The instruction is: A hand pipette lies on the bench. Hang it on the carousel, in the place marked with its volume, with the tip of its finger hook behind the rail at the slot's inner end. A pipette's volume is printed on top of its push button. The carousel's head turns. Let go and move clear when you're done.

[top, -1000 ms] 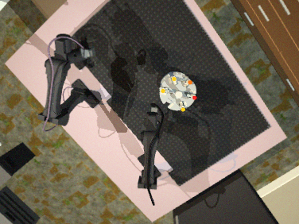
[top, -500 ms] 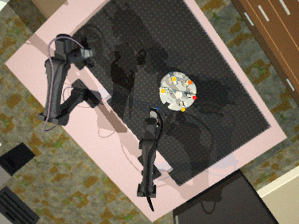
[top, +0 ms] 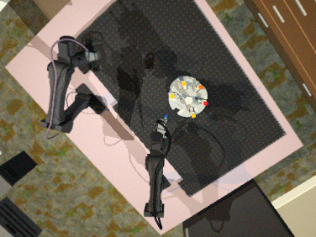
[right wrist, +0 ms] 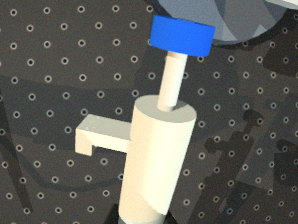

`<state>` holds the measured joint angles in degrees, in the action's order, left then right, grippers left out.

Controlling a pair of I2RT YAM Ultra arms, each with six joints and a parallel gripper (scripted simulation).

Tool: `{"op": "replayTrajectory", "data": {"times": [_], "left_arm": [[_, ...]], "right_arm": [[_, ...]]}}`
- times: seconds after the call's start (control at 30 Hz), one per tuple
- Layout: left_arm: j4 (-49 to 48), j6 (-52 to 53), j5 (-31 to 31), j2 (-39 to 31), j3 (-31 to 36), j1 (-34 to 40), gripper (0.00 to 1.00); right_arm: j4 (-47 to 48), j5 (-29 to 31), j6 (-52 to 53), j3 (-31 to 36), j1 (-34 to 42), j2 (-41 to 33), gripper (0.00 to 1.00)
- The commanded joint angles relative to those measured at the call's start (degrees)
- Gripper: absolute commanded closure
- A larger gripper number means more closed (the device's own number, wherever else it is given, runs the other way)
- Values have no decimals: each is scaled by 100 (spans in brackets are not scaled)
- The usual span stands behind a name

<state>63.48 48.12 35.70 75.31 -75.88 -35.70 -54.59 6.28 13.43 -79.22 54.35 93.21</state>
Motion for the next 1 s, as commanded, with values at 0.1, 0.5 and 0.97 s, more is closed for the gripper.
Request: {"op": "replayTrajectory", "data": {"times": [0.1,0.5,0.97], "left_arm": [[-66,41,118,8,-87,-53,0],[-66,41,118,8,-87,-53,0],[-66,41,118,8,-87,-53,0]], "right_arm": [[731,179,-23,-45,44,-282,88],[2322,565,-115,1188,200,-1051,88],[2675,592,-186,1168,165,-1043,88]]}}
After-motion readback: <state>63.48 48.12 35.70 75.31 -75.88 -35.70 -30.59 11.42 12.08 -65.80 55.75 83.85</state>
